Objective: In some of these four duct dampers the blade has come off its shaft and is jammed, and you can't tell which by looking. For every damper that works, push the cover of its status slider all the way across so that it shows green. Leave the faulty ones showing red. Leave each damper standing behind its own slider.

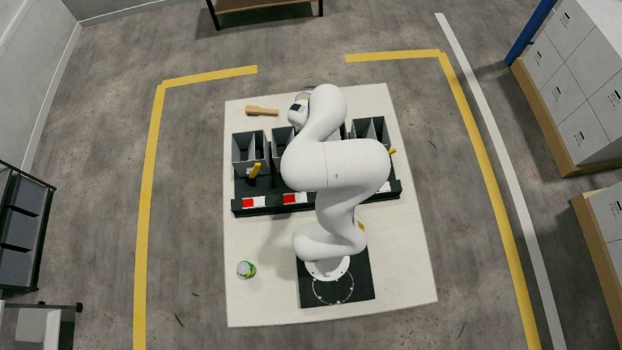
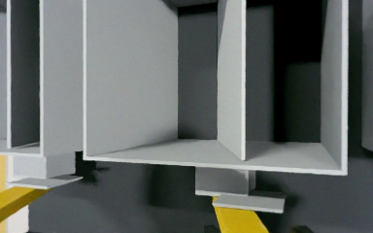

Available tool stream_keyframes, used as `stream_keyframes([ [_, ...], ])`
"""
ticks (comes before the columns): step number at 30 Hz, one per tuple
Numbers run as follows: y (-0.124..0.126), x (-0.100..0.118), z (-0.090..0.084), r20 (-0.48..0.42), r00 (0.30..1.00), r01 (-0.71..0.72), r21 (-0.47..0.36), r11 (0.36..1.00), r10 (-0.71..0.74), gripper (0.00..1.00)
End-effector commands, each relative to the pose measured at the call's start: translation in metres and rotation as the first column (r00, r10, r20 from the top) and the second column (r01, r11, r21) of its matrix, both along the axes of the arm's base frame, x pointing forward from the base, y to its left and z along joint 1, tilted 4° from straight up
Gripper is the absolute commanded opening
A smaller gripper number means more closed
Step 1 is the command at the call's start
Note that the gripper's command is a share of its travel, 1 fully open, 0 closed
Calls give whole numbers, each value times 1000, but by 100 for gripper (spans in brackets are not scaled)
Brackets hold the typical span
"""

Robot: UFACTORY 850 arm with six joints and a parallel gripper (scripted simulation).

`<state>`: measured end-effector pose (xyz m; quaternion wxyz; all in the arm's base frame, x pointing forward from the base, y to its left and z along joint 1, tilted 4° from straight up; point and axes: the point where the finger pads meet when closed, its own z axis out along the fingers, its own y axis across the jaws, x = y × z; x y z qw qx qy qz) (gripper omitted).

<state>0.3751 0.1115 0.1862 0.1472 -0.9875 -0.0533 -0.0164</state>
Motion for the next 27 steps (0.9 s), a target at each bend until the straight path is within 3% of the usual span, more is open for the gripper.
stream_keyframes([
  [1,3,1,-8,3,1000,0,3,1000,0,39],
  [12,6,1,-18,3,1000,0,3,1000,0,39],
  [27,6,1,-20,3,1000,0,3,1000,0,39],
])
